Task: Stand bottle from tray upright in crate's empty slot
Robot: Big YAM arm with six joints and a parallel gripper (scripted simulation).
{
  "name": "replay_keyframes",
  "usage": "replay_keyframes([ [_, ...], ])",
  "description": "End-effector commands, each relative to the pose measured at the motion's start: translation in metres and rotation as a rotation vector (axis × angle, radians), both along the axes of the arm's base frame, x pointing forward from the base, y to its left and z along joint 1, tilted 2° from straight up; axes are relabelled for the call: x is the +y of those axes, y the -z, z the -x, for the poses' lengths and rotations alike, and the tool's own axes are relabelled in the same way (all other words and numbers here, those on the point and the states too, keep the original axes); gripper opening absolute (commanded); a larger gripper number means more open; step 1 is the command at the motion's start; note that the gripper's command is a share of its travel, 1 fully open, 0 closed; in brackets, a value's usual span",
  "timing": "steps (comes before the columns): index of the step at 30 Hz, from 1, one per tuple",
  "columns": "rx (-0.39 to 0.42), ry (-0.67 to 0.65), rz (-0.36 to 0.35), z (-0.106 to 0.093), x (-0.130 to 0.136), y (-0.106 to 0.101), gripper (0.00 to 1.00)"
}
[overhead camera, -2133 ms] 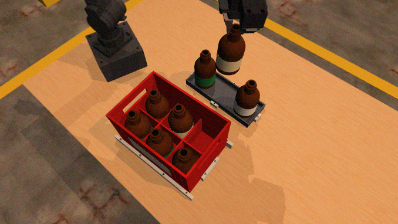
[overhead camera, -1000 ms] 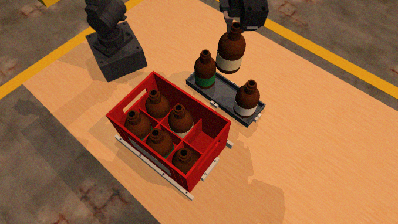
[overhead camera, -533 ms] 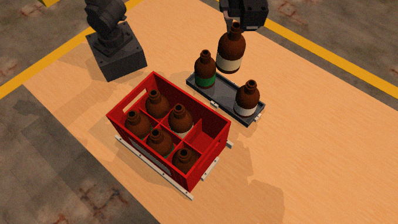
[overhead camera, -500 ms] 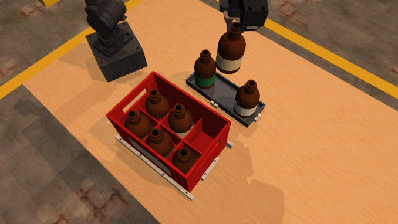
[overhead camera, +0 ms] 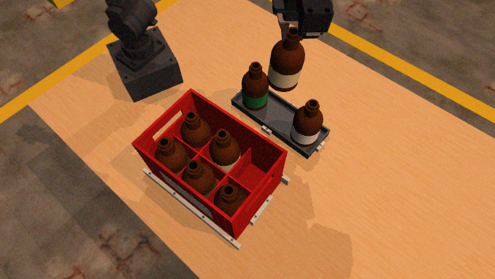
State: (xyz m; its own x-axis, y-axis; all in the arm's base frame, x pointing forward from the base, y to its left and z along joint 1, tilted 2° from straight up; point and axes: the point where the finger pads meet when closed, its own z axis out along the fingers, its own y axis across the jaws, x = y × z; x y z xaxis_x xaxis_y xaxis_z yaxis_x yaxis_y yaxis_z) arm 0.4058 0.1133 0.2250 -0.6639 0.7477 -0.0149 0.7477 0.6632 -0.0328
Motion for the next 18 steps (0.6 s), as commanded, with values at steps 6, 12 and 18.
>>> replay_keyframes([
  [6,-0.124,-0.003,-0.038,-0.016,0.015,-0.064,0.00],
  [12,-0.124,-0.003,-0.038,-0.015,0.015,-0.071,0.00],
  [18,-0.124,-0.003,-0.038,-0.014,0.015,-0.075,0.00],
])
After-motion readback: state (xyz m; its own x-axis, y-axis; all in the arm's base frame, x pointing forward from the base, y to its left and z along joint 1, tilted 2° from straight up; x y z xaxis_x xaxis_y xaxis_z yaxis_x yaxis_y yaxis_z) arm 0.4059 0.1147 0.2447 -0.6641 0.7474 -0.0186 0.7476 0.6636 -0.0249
